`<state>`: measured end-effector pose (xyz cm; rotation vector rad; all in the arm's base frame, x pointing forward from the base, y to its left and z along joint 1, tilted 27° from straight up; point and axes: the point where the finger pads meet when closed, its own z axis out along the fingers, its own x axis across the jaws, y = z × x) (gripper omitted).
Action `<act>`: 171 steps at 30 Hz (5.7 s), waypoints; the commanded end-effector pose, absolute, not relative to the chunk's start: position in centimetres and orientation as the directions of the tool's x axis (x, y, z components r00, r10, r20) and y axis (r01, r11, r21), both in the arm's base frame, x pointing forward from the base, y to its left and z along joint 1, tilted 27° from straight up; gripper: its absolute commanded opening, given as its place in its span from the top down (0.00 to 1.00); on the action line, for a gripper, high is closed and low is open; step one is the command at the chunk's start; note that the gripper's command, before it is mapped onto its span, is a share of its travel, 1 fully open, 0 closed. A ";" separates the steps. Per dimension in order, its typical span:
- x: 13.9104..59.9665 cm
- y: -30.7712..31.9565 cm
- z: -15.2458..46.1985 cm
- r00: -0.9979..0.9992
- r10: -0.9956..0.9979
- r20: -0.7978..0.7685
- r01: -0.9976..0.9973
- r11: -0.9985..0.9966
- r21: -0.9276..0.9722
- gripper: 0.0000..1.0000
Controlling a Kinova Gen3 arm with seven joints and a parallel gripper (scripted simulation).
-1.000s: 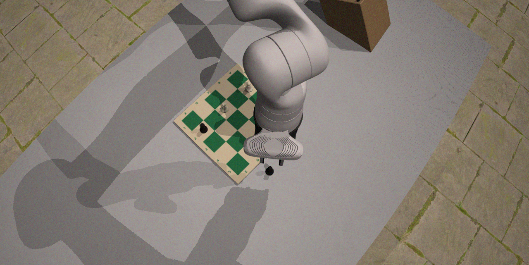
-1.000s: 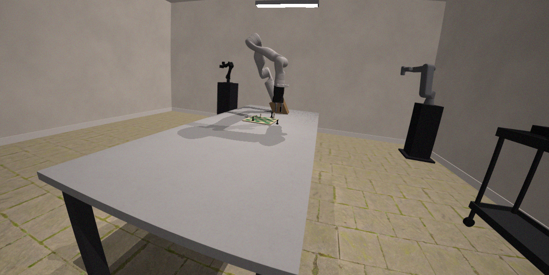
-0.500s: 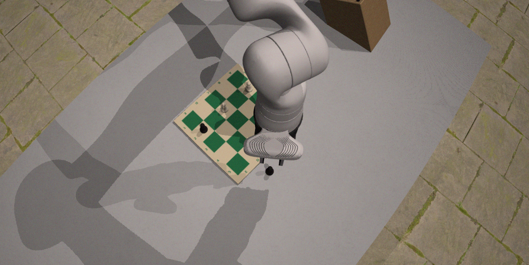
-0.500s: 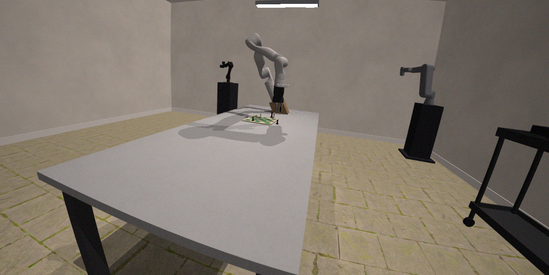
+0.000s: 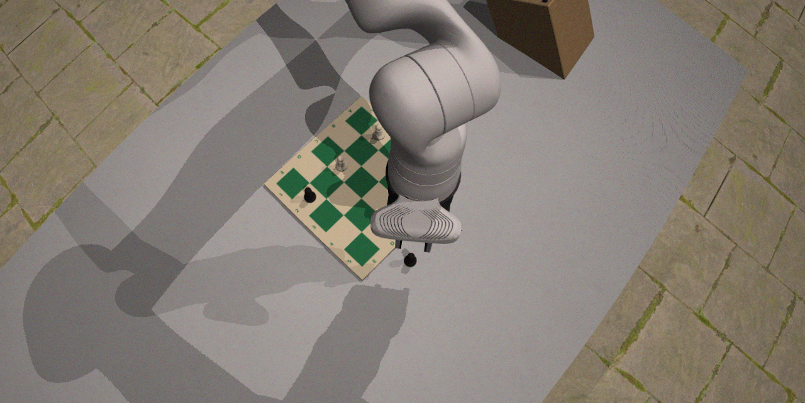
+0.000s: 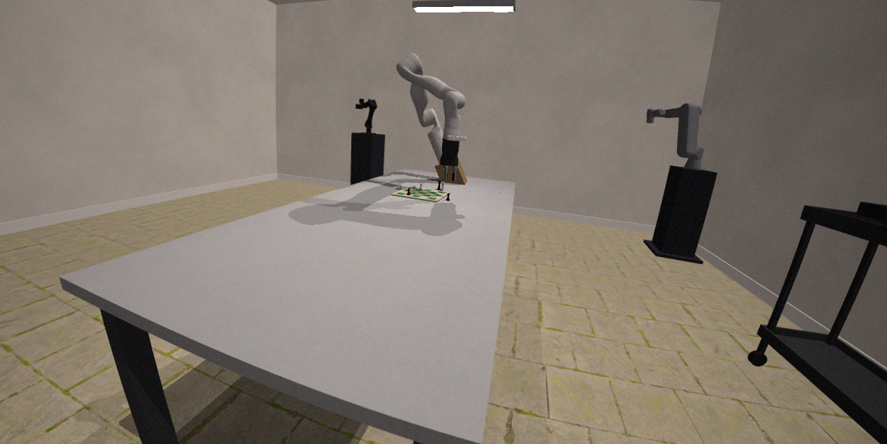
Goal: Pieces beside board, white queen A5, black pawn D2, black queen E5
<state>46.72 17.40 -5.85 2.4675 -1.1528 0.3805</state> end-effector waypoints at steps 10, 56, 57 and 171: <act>46.8 17.3 -6.2 0.626 -0.671 0.399 -0.776 -0.587 0.230 0.32; 47.3 15.2 -10.3 0.626 -0.671 0.399 -0.776 -0.587 0.230 0.32; 47.3 15.2 -10.3 0.626 -0.671 0.399 -0.776 -0.587 0.230 0.32; 47.6 13.9 -13.0 0.626 -0.671 0.399 -0.776 -0.587 0.230 0.32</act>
